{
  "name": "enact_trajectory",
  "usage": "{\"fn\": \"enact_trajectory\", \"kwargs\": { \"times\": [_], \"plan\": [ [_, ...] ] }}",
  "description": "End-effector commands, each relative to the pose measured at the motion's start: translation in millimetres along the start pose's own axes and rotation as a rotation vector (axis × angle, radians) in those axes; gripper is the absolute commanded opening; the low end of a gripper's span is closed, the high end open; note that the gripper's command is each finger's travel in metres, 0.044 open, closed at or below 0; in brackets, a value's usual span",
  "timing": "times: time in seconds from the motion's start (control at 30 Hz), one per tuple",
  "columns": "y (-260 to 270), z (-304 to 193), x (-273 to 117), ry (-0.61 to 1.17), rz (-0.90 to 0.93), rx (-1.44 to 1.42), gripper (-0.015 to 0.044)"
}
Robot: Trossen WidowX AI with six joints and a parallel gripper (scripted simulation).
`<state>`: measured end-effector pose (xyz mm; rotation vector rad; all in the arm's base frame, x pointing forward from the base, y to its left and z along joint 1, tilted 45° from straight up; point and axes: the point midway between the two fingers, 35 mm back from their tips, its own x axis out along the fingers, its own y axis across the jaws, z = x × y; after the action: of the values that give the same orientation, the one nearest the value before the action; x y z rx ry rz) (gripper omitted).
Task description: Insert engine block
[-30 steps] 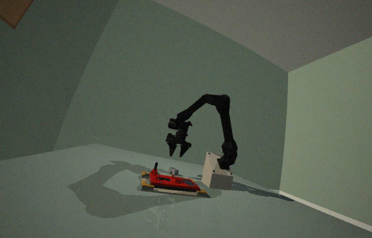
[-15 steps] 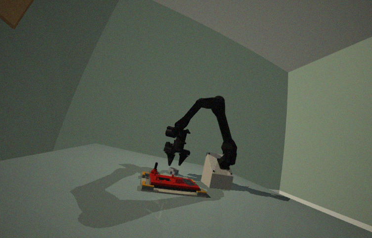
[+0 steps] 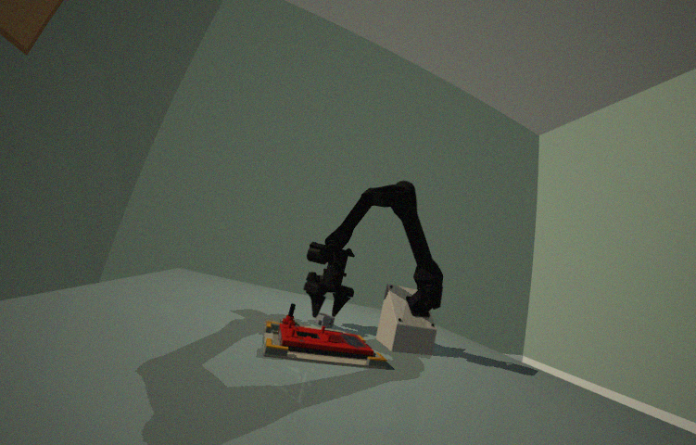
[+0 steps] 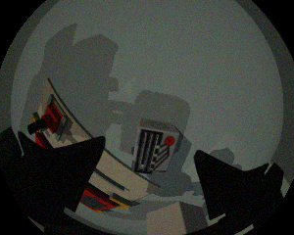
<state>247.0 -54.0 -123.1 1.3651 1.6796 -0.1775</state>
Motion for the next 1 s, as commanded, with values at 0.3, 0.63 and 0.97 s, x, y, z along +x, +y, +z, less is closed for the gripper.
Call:
{"fn": "enact_trajectory", "kwargs": {
  "times": [0.3,0.63,0.97],
  "plan": [
    [-2,-3,6,0.009,0.003,0.011,0.0204],
    [-2,-3,6,0.009,0.003,0.011,0.0078],
    [0,0,-19,0.005,0.001,0.012,0.0000]
  ]
}}
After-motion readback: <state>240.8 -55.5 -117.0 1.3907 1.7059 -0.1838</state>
